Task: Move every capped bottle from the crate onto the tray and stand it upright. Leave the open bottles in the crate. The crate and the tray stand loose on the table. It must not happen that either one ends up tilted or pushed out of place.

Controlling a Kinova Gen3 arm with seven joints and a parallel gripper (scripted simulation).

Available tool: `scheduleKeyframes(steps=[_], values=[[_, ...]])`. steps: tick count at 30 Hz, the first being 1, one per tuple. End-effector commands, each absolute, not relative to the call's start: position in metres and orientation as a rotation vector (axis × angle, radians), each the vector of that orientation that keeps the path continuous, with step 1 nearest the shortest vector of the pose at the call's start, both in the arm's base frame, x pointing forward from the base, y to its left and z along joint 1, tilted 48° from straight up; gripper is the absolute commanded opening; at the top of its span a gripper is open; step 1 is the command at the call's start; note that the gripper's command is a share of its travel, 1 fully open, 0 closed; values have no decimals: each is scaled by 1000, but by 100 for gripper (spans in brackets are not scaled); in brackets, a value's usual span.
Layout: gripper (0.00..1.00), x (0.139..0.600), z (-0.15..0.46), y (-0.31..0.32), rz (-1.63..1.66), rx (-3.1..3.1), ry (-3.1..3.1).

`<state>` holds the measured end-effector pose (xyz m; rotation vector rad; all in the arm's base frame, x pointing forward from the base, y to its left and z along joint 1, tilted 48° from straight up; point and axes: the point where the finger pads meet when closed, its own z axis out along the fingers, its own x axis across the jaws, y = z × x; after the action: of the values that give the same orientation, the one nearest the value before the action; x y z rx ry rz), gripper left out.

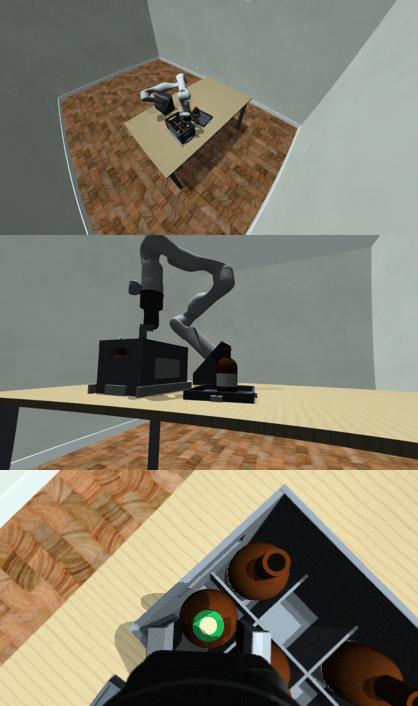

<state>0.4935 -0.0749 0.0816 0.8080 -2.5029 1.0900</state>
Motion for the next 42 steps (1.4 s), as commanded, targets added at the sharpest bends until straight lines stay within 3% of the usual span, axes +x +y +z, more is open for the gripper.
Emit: scheduleKeyframes(steps=[1,42], values=[[100,496,77,-81,1092,821,-2502],[100,496,62,-99,1093,825,-2501]])
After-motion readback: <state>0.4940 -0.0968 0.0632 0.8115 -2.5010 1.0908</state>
